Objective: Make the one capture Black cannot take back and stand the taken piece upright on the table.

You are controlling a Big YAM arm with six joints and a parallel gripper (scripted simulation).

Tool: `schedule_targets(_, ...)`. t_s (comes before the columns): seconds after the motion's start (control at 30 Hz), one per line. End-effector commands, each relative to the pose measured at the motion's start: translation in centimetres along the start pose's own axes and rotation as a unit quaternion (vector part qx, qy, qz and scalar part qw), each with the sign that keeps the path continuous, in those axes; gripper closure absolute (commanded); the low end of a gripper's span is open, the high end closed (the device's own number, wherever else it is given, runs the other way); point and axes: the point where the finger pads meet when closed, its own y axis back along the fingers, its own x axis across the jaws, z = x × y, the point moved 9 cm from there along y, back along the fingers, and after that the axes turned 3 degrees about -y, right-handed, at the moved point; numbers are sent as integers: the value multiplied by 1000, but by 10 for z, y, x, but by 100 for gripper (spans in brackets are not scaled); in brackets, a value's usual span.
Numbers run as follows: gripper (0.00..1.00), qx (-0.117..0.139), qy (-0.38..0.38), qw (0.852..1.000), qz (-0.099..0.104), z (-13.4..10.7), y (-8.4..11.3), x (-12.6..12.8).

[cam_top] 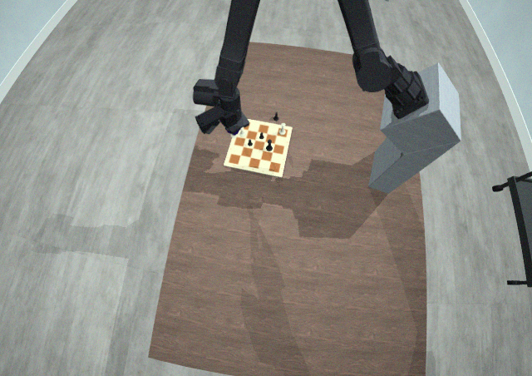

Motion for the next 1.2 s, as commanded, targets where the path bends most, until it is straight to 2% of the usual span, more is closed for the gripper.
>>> schedule_targets(0.0,100,4,-3,1000,5,-1,3,4)
schedule_targets(0.03,100,17,0,1000,13,-7,-7,8)
schedule_targets(0.17,100,10,-2,1000,7,-2,-6,3)
schedule_targets(1.17,100,10,-2,1000,7,-2,-6,4)
